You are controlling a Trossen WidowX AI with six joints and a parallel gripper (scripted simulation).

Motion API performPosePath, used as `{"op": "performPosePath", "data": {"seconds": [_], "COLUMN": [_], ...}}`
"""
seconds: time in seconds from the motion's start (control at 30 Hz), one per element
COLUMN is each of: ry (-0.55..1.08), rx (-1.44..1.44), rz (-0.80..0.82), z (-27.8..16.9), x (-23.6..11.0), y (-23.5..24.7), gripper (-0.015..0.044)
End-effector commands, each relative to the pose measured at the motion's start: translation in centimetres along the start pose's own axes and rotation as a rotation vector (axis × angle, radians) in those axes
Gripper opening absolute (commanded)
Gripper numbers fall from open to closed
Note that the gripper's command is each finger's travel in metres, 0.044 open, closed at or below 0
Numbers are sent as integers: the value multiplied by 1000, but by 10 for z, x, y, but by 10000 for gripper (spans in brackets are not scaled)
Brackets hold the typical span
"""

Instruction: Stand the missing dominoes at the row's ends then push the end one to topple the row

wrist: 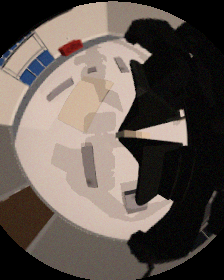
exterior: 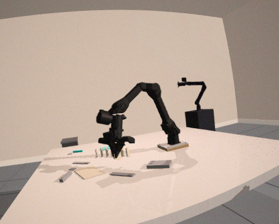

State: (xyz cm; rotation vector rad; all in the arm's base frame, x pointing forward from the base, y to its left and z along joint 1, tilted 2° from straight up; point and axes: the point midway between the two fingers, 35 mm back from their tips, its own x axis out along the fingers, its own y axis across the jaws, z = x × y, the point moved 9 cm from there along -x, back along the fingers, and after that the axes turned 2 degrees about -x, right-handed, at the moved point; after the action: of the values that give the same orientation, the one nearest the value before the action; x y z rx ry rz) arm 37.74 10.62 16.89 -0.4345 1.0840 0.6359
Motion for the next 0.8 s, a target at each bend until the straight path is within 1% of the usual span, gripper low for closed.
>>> {"op": "performPosePath", "data": {"seconds": [0.0, 0.2, 0.53, 0.77], "ry": [-66, -171, -350, -437], "rx": [38, 79, 62, 24], "rz": [-3, -10, 1, 9], "z": [-6, -16, -26, -35], "x": [6, 14, 31, 36], "y": [-9, -20, -24, -20], "gripper": [23, 23, 23, 23]}}
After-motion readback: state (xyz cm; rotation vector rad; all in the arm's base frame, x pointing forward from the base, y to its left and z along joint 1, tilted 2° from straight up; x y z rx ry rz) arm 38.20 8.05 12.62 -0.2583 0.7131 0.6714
